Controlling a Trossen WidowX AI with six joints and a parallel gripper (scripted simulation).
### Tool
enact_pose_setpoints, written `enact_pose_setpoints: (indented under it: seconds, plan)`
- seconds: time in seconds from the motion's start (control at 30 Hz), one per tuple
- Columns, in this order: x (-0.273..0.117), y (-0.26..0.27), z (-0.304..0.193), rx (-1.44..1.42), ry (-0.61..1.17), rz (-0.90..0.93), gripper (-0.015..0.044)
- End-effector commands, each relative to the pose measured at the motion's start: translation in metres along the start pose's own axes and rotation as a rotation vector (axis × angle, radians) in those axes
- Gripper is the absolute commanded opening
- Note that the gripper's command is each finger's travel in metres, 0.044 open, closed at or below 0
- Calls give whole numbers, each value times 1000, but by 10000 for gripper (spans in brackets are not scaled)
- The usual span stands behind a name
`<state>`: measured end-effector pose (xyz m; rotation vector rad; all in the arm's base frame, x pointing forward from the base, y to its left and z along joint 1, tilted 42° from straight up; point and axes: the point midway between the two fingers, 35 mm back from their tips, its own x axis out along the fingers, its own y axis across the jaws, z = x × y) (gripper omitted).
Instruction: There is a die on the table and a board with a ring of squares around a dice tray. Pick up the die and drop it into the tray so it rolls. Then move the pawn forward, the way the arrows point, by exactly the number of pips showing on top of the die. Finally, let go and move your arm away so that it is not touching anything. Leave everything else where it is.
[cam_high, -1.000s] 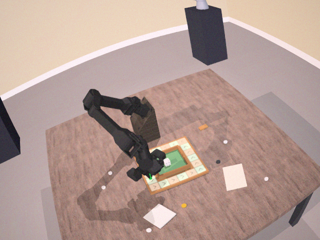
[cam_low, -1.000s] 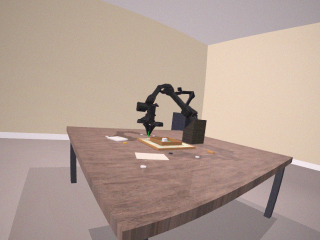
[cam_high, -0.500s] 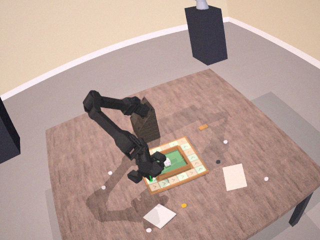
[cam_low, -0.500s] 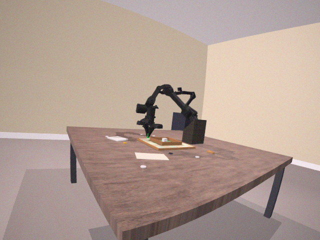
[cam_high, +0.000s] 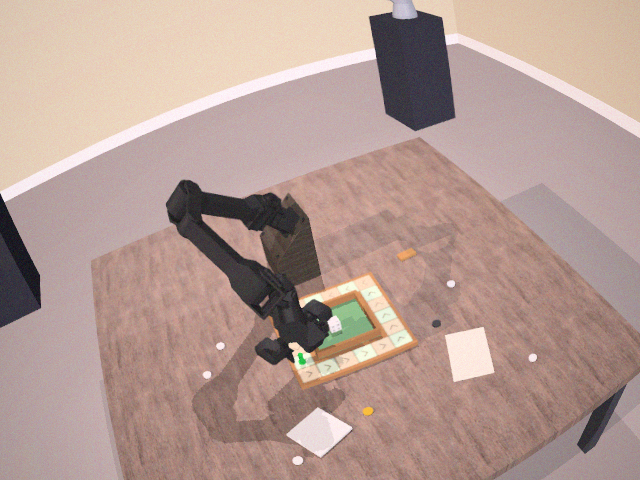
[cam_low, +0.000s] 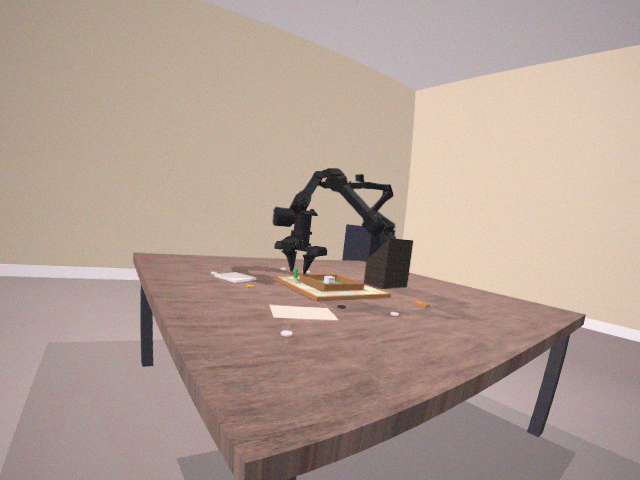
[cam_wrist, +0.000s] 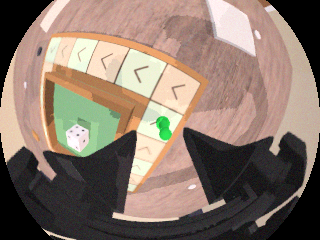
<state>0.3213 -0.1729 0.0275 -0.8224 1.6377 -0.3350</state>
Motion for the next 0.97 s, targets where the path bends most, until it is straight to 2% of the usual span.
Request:
enact_pose_setpoints:
  seconds: [0.0,0.1,0.2,0.33,0.53,0.87,0.9,0.93]
  plan:
    - [-40,-3,3,1,-10,-2,368]
    - [-43,-3,3,1,-9,-2,440]
    - [-44,0,3,5,-11,0,440]
    - [-72,54,-3,92,-31,35,440]
    - [-101,118,-30,213,-28,59,440]
    - [-121,176,-91,388,-3,24,440]
    - [-114,138,-41,268,-41,52,440]
    - [-114,138,-41,268,-41,52,440]
